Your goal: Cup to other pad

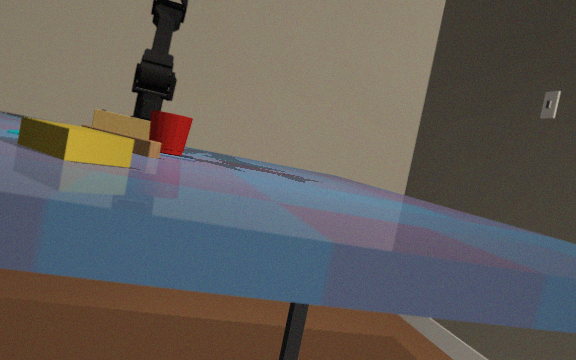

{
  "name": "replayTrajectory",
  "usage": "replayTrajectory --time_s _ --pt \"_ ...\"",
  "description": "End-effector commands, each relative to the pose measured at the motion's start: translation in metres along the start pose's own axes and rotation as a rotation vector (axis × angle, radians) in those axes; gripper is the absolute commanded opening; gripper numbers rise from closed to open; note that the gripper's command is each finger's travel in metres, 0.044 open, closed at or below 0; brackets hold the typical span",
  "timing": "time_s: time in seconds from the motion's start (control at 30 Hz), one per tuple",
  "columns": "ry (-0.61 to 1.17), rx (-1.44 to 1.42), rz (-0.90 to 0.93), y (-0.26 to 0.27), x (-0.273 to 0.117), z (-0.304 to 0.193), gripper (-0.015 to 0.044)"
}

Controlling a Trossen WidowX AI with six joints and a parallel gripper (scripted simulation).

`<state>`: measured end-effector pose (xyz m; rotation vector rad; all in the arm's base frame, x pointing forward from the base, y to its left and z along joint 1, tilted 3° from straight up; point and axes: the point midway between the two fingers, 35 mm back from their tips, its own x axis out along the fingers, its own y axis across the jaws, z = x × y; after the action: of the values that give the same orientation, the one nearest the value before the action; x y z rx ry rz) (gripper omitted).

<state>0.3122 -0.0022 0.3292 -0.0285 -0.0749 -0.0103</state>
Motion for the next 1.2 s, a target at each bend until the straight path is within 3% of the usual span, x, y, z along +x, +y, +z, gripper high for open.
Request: replayTrajectory --time_s 0.0,0.13,0.3,0.53,0.6,1.17 --pt "0.019 0.015 0.002 0.001 0.001 -0.004 0.0374" --pt "0.417 0.304 -0.009 0.016 0.012 -0.087 0.0269" --pt "0.937 0.629 -0.214 0.033 -0.02 -0.181 0.0148" --pt "1.49 0.849 -0.804 0.043 -0.109 -0.243 0.0148" --pt "1.524 0.852 -0.868 0.043 -0.117 -0.245 0.0148" --pt "1.524 0.852 -0.868 0.038 -0.115 -0.256 0.0148"
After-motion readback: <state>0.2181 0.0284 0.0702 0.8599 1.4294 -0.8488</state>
